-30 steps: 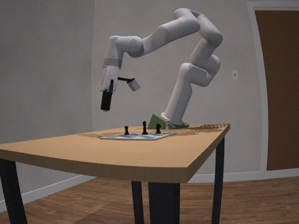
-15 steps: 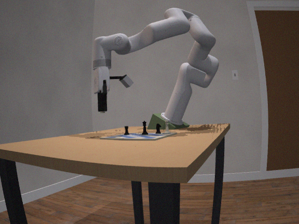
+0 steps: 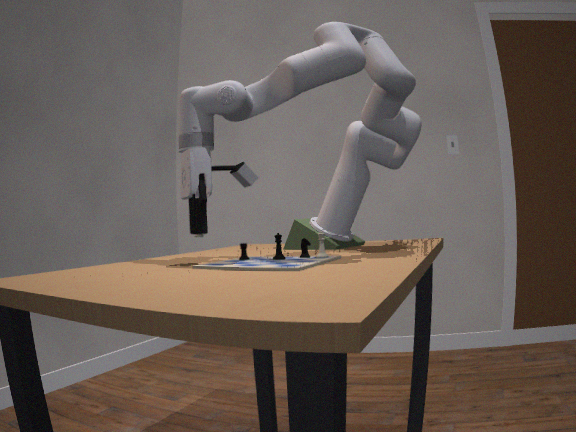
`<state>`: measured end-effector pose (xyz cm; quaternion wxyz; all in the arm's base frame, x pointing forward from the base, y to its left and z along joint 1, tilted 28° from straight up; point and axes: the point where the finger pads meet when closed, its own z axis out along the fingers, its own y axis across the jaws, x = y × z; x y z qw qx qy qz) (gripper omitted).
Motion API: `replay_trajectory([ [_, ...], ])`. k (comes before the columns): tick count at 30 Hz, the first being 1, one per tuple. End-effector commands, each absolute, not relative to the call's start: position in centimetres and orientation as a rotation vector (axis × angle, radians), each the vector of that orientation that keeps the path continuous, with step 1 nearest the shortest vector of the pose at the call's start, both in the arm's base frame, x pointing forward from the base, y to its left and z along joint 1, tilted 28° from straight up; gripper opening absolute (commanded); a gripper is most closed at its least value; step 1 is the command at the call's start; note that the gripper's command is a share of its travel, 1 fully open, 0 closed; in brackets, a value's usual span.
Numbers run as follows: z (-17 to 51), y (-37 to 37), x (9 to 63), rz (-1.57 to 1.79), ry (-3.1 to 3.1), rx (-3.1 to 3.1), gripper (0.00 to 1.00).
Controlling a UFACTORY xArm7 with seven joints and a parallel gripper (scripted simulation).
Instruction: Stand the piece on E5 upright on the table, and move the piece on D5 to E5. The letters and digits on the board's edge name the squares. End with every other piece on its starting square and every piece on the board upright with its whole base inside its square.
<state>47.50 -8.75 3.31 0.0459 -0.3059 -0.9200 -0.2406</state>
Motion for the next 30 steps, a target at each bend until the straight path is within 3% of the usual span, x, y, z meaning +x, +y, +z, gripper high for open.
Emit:
replay_trajectory([
  [1, 1.3, -7.9, 47.9, -0.736, -2.814, -0.937, 0.00],
  [30, -1.5, -6.3, 48.1, -0.736, -2.814, -0.937, 0.00],
])
